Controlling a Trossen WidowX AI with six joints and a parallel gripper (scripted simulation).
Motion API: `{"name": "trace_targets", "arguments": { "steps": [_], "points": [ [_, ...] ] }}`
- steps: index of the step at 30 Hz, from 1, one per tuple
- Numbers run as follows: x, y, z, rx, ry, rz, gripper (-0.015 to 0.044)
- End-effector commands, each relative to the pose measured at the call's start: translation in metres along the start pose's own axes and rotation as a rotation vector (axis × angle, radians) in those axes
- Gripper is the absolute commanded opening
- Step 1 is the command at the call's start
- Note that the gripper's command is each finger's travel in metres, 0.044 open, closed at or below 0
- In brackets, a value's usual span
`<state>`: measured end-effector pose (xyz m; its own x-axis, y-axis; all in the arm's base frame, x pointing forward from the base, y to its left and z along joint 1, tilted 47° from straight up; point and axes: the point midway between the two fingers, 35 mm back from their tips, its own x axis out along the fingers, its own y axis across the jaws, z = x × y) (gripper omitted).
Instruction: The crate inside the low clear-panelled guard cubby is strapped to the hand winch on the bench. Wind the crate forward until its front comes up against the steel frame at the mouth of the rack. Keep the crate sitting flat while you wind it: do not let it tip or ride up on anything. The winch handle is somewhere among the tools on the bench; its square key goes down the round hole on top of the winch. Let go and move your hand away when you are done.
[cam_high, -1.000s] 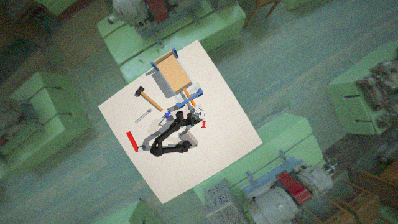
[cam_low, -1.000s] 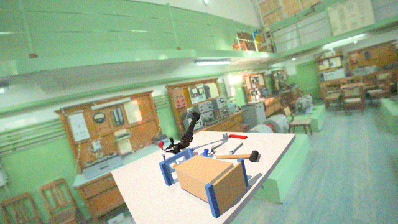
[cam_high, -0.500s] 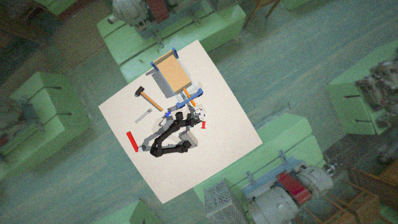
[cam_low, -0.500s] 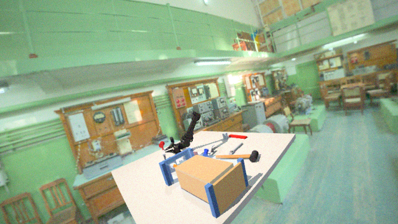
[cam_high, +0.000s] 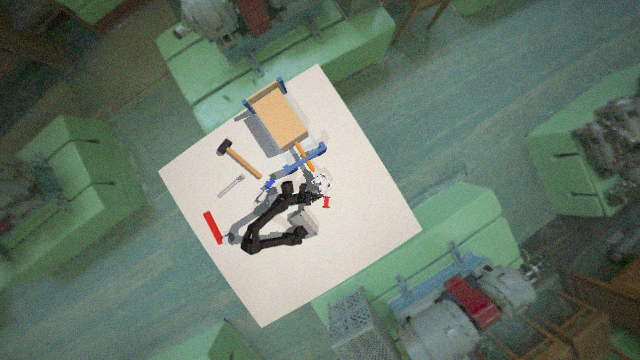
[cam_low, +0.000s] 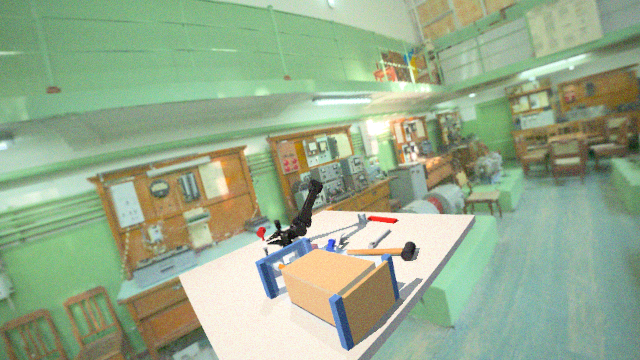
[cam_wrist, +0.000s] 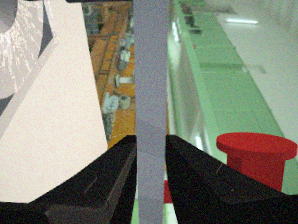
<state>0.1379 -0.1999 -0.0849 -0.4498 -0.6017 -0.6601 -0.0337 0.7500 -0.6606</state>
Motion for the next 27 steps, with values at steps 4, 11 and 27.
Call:
{"name": "trace_targets", "arguments": {
  "steps": [4,11,27],
  "points": [
    [-0.0044,-0.0017,-0.0023,0.013,-0.004,0.0,0.0],
    [-0.0071,-0.0001,-0.0053,0.013,-0.003,0.007,0.0],
    [-0.0123,0.007,-0.0089,0.008,0.001,0.017,0.0]
  ]
}}
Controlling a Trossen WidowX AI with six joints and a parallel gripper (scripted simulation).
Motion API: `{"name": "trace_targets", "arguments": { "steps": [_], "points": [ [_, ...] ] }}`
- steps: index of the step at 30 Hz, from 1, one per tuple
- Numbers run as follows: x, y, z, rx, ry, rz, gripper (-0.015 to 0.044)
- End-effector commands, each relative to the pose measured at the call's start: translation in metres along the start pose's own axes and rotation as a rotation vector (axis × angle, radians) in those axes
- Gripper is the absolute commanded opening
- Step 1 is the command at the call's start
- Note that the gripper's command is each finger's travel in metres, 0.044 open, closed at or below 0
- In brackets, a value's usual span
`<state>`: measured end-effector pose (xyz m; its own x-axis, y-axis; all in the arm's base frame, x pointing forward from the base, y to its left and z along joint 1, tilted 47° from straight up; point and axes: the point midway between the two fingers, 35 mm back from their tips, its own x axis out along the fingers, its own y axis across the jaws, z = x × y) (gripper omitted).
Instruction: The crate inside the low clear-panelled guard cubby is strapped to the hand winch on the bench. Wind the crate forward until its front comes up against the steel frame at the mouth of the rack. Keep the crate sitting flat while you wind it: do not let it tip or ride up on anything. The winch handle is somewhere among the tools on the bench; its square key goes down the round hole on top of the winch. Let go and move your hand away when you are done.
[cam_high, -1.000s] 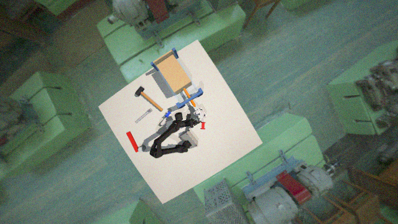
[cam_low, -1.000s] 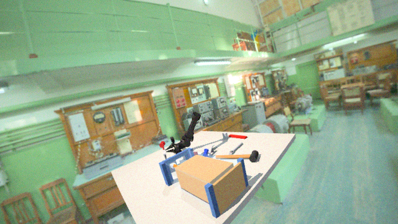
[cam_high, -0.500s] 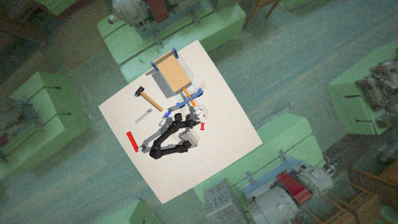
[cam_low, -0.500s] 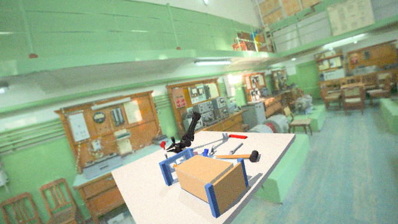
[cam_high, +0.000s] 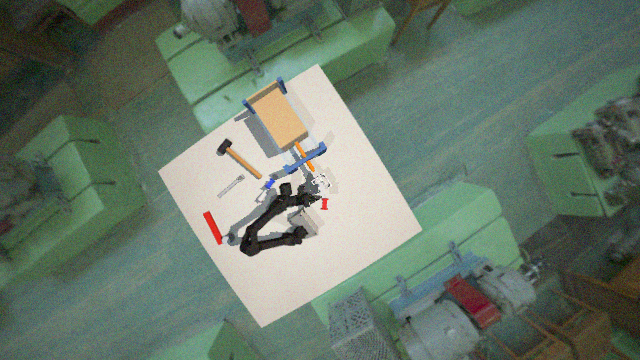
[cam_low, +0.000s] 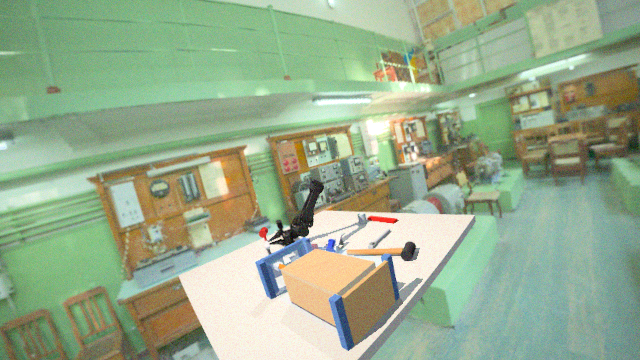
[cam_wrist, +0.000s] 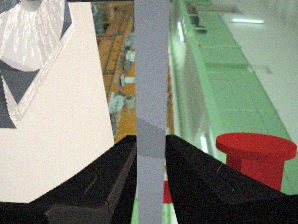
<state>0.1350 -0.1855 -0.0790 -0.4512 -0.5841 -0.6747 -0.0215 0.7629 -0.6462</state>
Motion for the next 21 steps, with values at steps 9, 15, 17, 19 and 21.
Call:
{"name": "trace_targets", "arguments": {
  "steps": [9,15,17,19,21],
  "points": [
    [-0.0008,0.0023,0.0003,0.005,-0.001,-0.006,0.0],
    [0.0007,0.0029,0.0009,0.003,-0.001,-0.006,0.0],
    [0.0007,0.0029,0.0009,0.003,-0.001,-0.006,0.0],
    [0.001,0.0032,0.0011,0.003,-0.002,-0.006,0.0],
    [0.0016,0.0037,0.0015,0.002,-0.003,-0.006,0.0]
  ]
}}
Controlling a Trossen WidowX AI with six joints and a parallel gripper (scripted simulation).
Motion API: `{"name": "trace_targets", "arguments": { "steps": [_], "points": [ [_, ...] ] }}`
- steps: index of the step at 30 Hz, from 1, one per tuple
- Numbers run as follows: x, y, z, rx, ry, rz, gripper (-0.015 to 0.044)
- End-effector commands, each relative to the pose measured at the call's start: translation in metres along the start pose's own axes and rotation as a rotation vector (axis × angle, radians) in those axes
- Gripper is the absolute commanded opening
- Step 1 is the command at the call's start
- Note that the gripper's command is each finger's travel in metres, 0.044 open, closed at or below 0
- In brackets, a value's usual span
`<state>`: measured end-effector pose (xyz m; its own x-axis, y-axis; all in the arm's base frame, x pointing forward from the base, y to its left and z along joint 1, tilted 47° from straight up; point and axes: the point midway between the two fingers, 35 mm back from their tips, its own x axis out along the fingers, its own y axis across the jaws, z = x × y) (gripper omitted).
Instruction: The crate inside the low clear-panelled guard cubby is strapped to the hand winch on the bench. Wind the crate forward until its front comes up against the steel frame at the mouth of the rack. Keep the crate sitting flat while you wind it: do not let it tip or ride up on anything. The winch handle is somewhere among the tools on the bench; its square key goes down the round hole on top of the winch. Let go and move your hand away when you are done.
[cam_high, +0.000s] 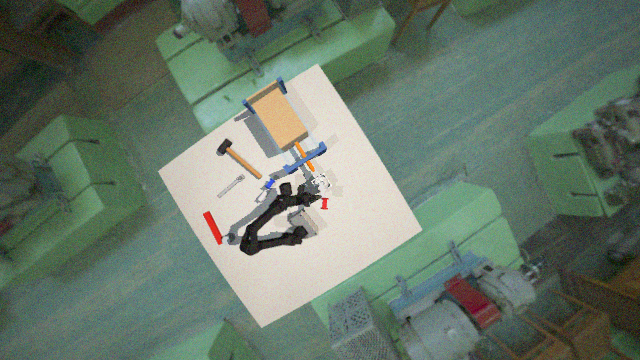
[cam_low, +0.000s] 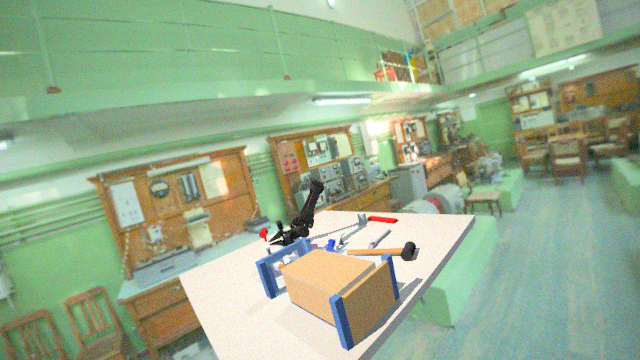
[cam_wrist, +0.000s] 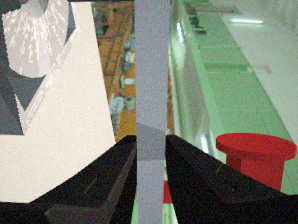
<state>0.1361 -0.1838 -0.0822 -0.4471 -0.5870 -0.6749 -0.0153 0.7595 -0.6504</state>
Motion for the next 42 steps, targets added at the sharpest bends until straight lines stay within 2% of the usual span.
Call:
{"name": "trace_targets", "arguments": {
  "steps": [1,42],
  "points": [
    [0.0012,0.0006,-0.0001,-0.006,0.001,-0.004,0.0],
    [0.0035,0.009,0.0016,-0.001,-0.007,0.001,0.0]
  ]
}}
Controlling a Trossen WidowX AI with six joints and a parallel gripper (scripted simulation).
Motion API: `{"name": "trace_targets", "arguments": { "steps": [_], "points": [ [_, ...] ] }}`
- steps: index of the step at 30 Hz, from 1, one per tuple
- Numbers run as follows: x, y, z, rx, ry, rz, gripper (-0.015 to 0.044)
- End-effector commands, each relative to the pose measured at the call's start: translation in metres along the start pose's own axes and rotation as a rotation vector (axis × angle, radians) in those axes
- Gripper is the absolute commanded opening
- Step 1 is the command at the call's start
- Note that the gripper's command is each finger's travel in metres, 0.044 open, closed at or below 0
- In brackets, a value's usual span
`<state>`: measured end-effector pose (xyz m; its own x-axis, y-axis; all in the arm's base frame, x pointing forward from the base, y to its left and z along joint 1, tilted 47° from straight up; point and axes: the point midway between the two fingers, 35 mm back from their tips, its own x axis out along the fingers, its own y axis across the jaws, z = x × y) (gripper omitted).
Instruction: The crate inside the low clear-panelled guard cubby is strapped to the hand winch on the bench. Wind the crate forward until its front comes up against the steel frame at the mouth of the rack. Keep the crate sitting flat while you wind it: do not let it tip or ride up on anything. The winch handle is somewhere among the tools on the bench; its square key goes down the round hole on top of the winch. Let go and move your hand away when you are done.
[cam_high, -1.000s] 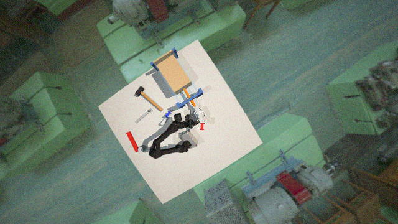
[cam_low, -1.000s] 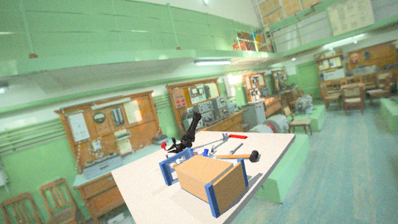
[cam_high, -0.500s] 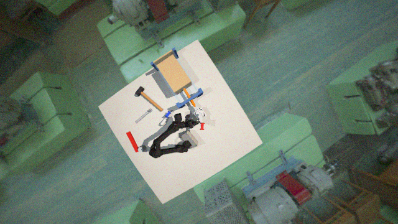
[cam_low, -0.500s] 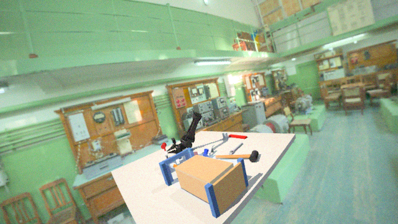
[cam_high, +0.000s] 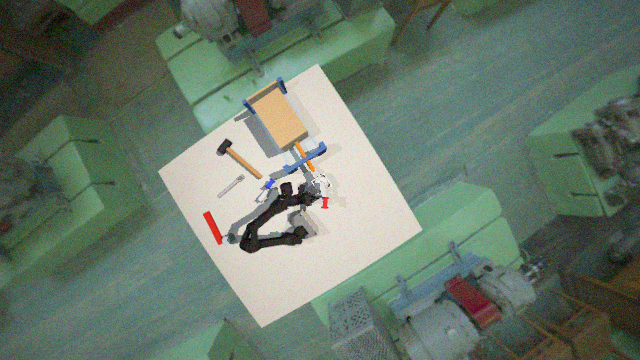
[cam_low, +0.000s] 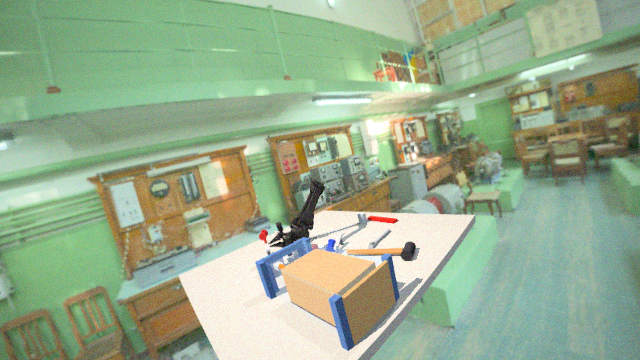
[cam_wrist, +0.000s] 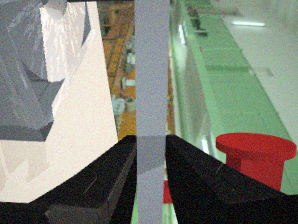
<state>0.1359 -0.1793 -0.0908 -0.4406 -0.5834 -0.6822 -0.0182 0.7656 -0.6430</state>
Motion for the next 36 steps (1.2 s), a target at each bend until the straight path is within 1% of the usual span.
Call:
{"name": "trace_targets", "arguments": {
  "steps": [1,9,36],
  "points": [
    [0.0,0.0,0.0,0.0,0.0,0.0,0.0026],
    [0.0,0.0,0.0,0.0,0.0,0.0,0.0236],
    [0.0,0.0,0.0,0.0,0.0,0.0,0.024]
  ]
}}
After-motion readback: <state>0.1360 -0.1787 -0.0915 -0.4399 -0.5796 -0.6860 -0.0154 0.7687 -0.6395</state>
